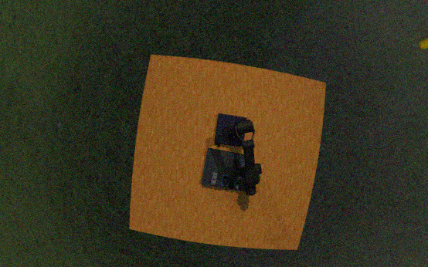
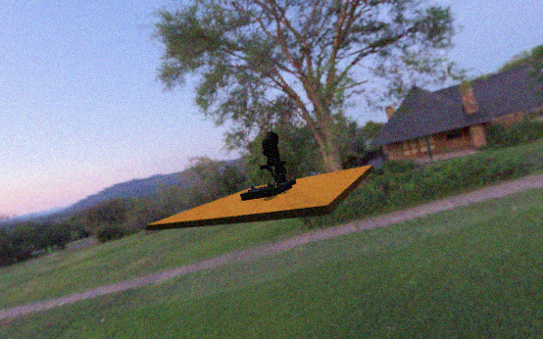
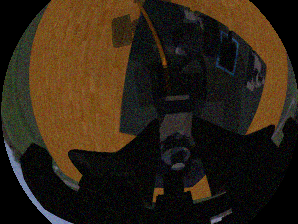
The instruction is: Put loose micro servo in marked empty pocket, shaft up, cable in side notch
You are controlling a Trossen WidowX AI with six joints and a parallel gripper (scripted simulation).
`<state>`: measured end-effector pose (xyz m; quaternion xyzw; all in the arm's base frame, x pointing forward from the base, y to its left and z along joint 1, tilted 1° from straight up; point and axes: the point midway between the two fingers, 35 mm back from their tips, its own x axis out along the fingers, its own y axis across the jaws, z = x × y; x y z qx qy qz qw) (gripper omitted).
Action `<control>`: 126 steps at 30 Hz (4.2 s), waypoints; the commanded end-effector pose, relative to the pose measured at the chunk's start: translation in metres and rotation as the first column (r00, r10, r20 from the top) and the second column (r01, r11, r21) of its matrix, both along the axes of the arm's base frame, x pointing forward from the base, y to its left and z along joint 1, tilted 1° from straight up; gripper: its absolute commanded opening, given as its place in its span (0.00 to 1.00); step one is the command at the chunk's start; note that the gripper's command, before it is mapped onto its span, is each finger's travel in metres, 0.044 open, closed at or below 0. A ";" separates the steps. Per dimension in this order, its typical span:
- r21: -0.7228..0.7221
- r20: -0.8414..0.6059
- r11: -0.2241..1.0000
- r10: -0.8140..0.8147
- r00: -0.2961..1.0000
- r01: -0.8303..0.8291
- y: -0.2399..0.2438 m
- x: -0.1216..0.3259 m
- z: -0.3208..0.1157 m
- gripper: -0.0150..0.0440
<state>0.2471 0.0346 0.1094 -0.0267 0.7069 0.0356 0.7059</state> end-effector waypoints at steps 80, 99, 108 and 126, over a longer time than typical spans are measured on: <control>-0.007 0.016 0.980 -0.197 0.980 0.197 -0.101 0.062 0.014 0.25; -0.005 0.019 0.951 -0.310 0.950 0.310 -0.110 0.100 0.015 0.25; -0.005 0.019 0.949 -0.315 0.949 0.315 -0.110 0.101 0.010 0.25; -0.005 0.019 0.949 -0.315 0.949 0.315 -0.110 0.102 -0.005 0.25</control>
